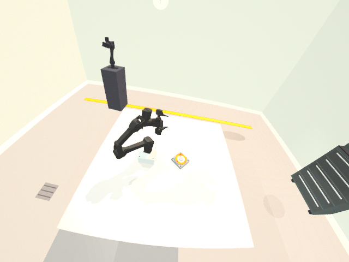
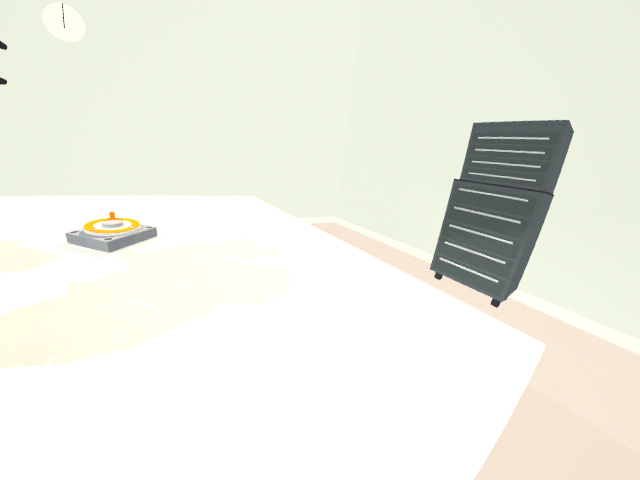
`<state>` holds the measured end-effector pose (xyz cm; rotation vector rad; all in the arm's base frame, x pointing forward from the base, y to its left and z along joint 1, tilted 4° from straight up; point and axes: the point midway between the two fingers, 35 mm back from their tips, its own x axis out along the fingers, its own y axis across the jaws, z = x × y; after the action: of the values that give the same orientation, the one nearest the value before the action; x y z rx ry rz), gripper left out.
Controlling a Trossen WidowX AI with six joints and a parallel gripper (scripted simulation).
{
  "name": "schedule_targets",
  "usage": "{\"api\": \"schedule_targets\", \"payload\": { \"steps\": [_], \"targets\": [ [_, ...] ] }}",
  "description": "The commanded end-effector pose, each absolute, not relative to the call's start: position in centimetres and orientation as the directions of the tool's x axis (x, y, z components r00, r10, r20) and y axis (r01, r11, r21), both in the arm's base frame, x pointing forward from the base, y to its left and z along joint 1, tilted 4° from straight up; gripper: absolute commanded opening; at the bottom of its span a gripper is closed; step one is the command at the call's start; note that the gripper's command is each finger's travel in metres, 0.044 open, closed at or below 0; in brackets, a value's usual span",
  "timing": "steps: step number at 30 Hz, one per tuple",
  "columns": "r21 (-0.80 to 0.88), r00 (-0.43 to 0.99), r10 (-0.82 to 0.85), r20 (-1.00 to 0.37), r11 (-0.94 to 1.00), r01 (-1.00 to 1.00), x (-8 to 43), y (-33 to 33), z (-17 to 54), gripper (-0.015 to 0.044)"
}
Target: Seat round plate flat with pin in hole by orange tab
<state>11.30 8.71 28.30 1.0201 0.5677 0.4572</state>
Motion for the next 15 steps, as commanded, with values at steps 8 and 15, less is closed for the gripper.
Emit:
{"api": "schedule_targets", "payload": {
  "steps": [8,15],
  "targets": [
    [0.681,0.747,0.466,-0.474,0.732,-0.025,15.2,10.9,26.2,0.0190],
    [0.535,0.702,0.356,-0.617,0.844,0.041,19.3,12.3,24.2,0.0006]
  ]
}}
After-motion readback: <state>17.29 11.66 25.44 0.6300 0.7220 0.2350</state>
